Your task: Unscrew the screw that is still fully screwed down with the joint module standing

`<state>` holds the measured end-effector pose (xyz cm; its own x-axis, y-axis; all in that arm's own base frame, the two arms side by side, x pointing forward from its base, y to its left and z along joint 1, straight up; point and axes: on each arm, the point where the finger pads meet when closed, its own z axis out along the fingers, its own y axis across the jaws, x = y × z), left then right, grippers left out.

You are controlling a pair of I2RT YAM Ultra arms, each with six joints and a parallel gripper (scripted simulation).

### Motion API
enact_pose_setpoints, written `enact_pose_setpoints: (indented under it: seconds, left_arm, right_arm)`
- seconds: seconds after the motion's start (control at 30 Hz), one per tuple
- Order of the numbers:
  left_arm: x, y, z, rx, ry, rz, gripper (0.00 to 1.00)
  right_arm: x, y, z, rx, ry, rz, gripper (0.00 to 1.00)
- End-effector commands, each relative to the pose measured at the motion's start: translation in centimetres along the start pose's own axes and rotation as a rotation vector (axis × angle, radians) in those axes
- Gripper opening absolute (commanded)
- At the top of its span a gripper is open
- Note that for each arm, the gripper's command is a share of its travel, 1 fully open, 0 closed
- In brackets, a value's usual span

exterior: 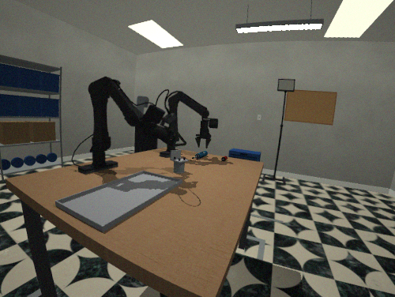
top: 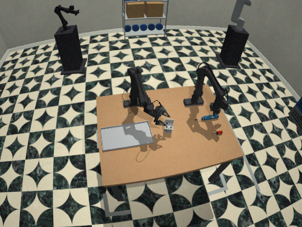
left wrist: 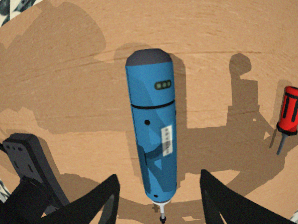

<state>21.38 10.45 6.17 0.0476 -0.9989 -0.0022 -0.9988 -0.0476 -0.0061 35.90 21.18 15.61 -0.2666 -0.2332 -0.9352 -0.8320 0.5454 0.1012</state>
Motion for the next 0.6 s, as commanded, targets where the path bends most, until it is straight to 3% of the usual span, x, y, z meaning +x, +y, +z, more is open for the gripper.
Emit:
enact_pose_setpoints:
  seconds: [0.0,0.37,0.57]
  left_arm:
    - [0.0,0.0,-0.2,0.000,0.000,0.002,0.65]
    - [0.0,0.0,-0.2,0.000,0.000,0.002,0.65]
    - [0.0,0.0,-0.2,0.000,0.000,0.002,0.65]
  right_arm:
    - [-0.1,-0.4,0.9,0.012,0.039,0.047,0.86]
    - [-0.9,-2.4,4.6,0.079,0.144,0.174,0.86]
    - [-0.9,-2.5,5.0,0.087,0.153,0.183,0.86]
